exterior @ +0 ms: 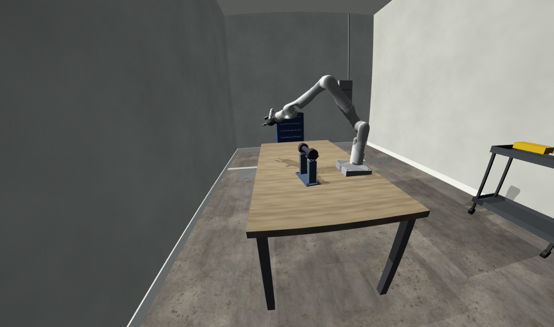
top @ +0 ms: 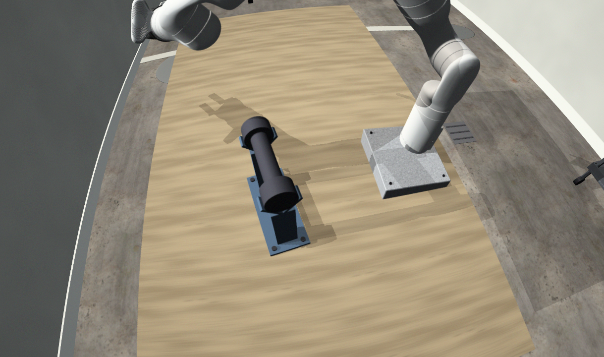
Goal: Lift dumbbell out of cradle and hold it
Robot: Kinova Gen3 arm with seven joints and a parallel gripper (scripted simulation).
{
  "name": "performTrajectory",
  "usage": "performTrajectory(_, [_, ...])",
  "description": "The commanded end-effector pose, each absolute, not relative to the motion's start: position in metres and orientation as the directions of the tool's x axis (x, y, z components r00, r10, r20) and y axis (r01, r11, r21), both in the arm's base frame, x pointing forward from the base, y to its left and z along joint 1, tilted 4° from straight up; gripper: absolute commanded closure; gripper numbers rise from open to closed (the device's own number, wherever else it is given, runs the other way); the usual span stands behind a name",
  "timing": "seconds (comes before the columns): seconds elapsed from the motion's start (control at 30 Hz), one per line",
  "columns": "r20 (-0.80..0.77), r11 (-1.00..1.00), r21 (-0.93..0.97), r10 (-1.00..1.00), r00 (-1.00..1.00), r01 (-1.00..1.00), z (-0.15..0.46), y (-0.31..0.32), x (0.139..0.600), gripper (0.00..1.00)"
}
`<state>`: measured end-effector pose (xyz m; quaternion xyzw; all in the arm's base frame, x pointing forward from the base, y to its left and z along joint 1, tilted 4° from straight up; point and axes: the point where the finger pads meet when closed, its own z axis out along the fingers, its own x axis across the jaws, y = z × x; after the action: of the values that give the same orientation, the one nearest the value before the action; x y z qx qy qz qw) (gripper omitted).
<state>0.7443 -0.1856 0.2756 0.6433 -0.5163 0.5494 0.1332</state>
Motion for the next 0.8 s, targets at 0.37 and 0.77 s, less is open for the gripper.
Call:
performTrajectory(0.37, [0.543,0.037,-0.622,-0.7,-0.464,-0.782,0.268,-0.151,0.677,0.0])
performTrajectory(0.77, [0.207,0.543,-0.547,-0.649,-0.732,-0.637,0.236,-0.07,0.593,0.0])
